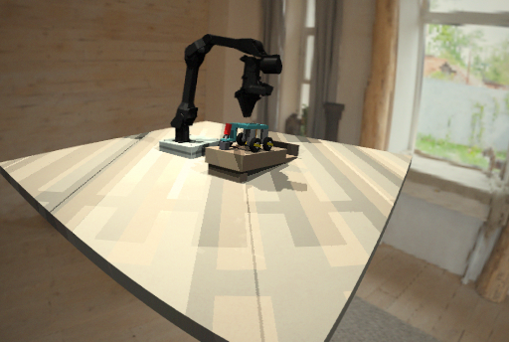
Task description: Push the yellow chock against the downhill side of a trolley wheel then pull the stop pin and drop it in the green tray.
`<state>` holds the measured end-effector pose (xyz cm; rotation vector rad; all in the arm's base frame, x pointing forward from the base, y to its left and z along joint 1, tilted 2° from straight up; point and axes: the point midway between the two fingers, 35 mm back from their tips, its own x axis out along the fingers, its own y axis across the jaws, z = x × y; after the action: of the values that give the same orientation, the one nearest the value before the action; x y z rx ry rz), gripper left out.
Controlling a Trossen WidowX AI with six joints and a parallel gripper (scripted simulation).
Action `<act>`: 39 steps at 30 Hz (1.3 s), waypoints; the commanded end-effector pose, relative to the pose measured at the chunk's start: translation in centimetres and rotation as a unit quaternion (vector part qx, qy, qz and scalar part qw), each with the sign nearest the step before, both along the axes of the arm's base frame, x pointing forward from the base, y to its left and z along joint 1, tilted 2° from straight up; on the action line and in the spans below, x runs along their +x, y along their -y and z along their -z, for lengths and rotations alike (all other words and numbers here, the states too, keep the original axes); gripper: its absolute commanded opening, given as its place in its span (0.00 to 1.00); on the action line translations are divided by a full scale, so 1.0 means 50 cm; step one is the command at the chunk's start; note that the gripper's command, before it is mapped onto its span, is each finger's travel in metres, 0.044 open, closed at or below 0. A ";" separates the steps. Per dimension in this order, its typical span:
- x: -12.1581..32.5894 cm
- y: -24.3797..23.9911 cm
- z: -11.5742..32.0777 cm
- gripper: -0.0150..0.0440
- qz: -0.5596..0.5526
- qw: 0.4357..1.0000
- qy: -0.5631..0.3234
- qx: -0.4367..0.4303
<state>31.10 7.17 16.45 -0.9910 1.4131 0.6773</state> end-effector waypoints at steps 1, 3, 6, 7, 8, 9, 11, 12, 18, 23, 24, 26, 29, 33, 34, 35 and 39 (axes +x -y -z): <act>0.012 0.029 -0.006 0.58 -0.056 0.998 -0.011 -0.017; 0.018 0.047 -0.009 0.58 -0.092 0.995 -0.019 -0.026; 0.025 0.075 -0.014 0.58 -0.146 0.988 -0.033 -0.039; 0.027 0.084 -0.015 0.58 -0.163 0.985 -0.038 -0.043; 0.029 0.094 -0.017 0.58 -0.181 0.981 -0.043 -0.047; 0.031 0.103 -0.019 0.58 -0.198 0.978 -0.048 -0.051; 0.034 0.122 -0.022 0.58 -0.233 0.969 -0.060 -0.059; 0.035 0.131 -0.023 0.58 -0.250 0.964 -0.065 -0.063; 0.040 0.174 -0.030 0.58 -0.326 0.938 -0.092 -0.078; 0.040 0.174 -0.030 0.58 -0.326 0.938 -0.092 -0.078; 0.040 0.174 -0.030 0.58 -0.326 0.938 -0.092 -0.078; 0.040 0.175 -0.026 0.58 -0.326 0.938 -0.092 -0.078; 0.041 0.177 -0.017 0.58 -0.326 0.938 -0.092 -0.078; 0.042 0.181 -0.005 0.58 -0.326 0.938 -0.092 -0.078; 0.043 0.182 -0.002 0.58 -0.326 0.938 -0.092 -0.078; 0.043 0.183 0.001 0.58 -0.326 0.938 -0.092 -0.078; 0.043 0.187 0.013 0.58 -0.326 0.938 -0.092 -0.078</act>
<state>33.36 -1.94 16.24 -1.5790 1.2982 1.1764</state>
